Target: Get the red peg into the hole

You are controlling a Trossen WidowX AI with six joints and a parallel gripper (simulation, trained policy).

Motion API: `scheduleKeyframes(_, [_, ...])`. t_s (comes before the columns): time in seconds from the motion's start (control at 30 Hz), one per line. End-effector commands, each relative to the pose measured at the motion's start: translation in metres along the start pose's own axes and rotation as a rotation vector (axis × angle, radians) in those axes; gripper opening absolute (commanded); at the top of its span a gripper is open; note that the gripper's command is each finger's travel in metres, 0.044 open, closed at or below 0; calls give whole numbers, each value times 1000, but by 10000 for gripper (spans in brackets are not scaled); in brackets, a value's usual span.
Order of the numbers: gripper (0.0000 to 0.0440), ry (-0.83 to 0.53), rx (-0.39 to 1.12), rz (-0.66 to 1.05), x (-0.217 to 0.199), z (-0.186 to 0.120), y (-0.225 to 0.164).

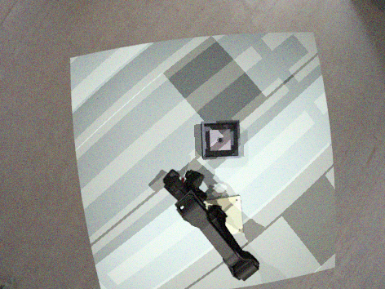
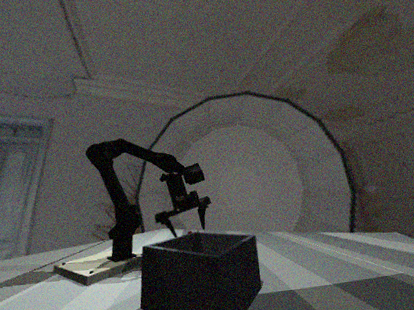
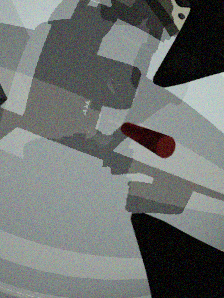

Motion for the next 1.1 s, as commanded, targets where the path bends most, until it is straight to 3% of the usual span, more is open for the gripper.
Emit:
scheduleKeyframes(0.0, [440, -15, 3, 63, -5, 17, -1])
scheduleKeyframes(0.23, [425, -7, 8, 164, -9, 39, -4])
scheduleKeyframes(0.8, [4, -26, 99, 283, -13, 48, -5])
scheduleKeyframes(1.07, [3, 10, 15, 217, -1, 25, 15])
Point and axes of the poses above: the point midway between the two fingers, 35 mm back from their tips, its own z axis out along the fingers, its own x axis across the jaws, y = z × x, the point moved 1 cm from there along -z, back along the fingers, and after that the axes turned 13 degrees about -z, right-handed, at the moved point
